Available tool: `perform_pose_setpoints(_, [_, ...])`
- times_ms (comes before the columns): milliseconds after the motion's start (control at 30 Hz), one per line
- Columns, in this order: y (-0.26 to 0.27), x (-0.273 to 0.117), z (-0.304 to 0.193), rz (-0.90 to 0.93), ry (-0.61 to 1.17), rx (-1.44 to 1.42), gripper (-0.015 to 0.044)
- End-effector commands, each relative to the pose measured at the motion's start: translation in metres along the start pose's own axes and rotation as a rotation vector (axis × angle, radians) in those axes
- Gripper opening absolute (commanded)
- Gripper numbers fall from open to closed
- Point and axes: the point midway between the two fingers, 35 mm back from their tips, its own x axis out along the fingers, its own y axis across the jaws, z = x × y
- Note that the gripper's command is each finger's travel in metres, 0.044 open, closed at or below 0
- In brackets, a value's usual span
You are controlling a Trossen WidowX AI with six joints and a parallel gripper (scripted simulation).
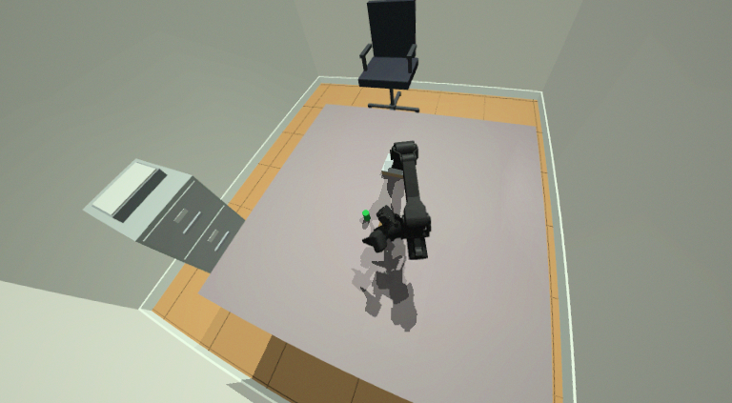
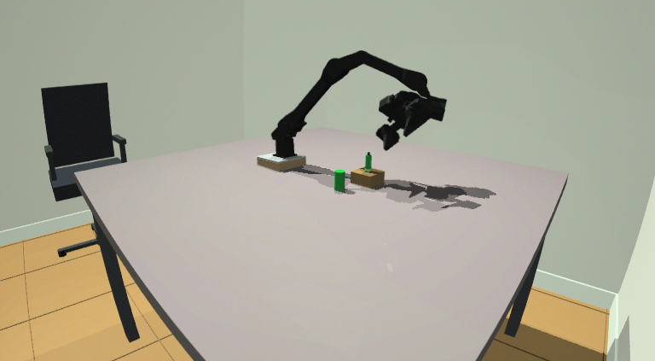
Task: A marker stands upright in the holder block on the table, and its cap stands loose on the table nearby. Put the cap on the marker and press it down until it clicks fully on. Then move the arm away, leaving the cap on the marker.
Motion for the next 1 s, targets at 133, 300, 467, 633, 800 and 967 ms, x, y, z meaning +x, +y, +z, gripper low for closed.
perform_pose_setpoints(133, [-0.02,0.036,0.037,-0.26,0.129,-0.218,0.0269])
perform_pose_setpoints(300, [-0.05,0.061,0.079,-0.474,0.452,-0.454,0.0245])
perform_pose_setpoints(467, [-0.07,0.065,0.104,-0.495,0.738,-0.573,0.0245])
perform_pose_setpoints(633, [-0.081,0.063,0.12,-0.431,0.955,-0.636,0.0245])
perform_pose_setpoints(800, [-0.08,0.06,0.117,-0.431,0.955,-0.636,0.0245])
perform_pose_setpoints(967, [-0.08,0.06,0.117,-0.431,0.955,-0.636,0.0245])
